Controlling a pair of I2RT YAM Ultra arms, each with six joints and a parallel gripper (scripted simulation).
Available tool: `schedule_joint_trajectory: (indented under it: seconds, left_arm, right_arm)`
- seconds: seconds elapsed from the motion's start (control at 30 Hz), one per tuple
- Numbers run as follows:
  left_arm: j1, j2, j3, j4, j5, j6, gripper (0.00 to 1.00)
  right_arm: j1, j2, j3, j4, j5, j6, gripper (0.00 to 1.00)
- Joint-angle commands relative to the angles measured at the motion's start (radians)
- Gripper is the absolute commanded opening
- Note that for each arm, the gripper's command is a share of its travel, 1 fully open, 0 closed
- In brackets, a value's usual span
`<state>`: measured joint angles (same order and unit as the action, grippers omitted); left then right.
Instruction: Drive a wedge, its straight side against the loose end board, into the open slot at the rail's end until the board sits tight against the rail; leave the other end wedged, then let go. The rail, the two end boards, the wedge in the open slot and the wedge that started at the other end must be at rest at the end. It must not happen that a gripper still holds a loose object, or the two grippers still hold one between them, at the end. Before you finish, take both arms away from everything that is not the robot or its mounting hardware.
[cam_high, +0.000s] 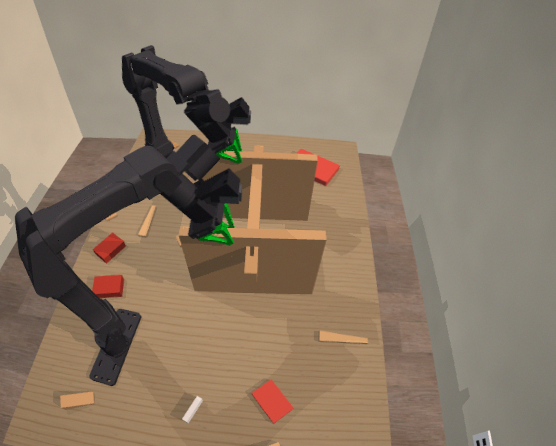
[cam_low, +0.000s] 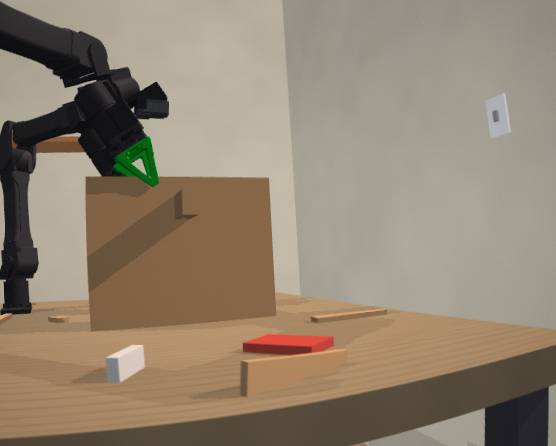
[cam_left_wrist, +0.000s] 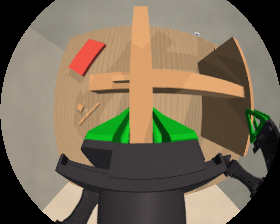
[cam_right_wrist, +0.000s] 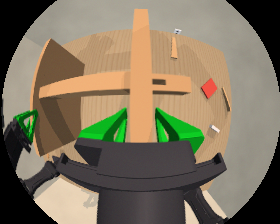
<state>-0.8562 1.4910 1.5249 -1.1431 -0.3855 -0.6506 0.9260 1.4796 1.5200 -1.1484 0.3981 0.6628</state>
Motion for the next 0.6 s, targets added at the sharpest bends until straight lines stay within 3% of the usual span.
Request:
schedule_joint_trajectory:
  seconds: [0.0, 0.23, 0.37, 0.47, 0.57]
  left_arm:
    - [-0.005, -0.042, 0.012, 0.024, -0.024, 0.009, 0.0]
    - [-0.005, -0.042, 0.012, 0.024, -0.024, 0.009, 0.0]
    - [-0.005, -0.042, 0.012, 0.024, -0.024, 0.009, 0.0]
    - [-0.005, -0.042, 0.012, 0.024, -0.024, 0.009, 0.0]
    - [-0.005, -0.042, 0.012, 0.024, -0.024, 0.009, 0.0]
  right_arm:
    - [0.005, 0.007, 0.054, -0.027, 0.016, -0.005, 0.39]
    - [0.005, -0.008, 0.067, -0.023, 0.016, -0.004, 0.39]
    - [0.005, 0.031, 0.176, -0.134, 0.015, -0.007, 0.39]
    - [0.005, 0.024, 0.18, -0.1, 0.016, -0.004, 0.39]
    - [0.005, 0.065, 0.277, -0.21, 0.015, -0.007, 0.39]
